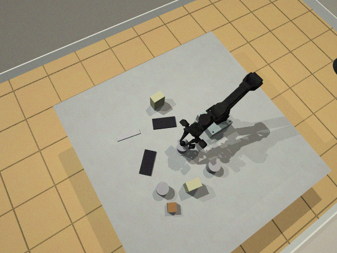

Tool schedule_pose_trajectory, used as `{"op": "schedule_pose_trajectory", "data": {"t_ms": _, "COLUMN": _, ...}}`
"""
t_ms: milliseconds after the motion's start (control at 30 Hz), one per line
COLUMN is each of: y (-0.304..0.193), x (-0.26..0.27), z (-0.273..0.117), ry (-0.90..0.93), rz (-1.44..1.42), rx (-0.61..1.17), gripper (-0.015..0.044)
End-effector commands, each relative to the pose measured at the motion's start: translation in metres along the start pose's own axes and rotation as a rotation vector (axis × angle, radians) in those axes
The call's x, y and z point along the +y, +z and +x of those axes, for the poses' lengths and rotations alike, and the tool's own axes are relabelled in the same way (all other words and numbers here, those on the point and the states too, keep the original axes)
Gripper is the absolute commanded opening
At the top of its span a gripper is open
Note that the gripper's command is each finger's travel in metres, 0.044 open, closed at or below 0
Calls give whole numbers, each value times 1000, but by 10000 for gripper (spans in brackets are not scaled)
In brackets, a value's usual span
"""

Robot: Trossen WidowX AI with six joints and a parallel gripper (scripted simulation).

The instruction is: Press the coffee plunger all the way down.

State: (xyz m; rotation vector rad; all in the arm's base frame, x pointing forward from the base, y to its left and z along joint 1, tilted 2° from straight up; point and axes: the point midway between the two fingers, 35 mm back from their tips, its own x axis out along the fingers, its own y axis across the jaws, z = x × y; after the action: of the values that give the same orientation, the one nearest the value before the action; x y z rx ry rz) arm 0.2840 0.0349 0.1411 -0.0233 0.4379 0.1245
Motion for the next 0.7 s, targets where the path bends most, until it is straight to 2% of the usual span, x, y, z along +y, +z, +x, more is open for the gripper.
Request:
{"op": "schedule_pose_trajectory", "data": {"t_ms": 0, "y": -9, "x": 0, "z": 4, "ry": -1, "rz": 8, "rx": 33, "gripper": 127}}
{"op": "schedule_pose_trajectory", "data": {"t_ms": 667, "y": -6, "x": 0, "z": 7, "ry": -1, "rz": 8, "rx": 32, "gripper": 127}}
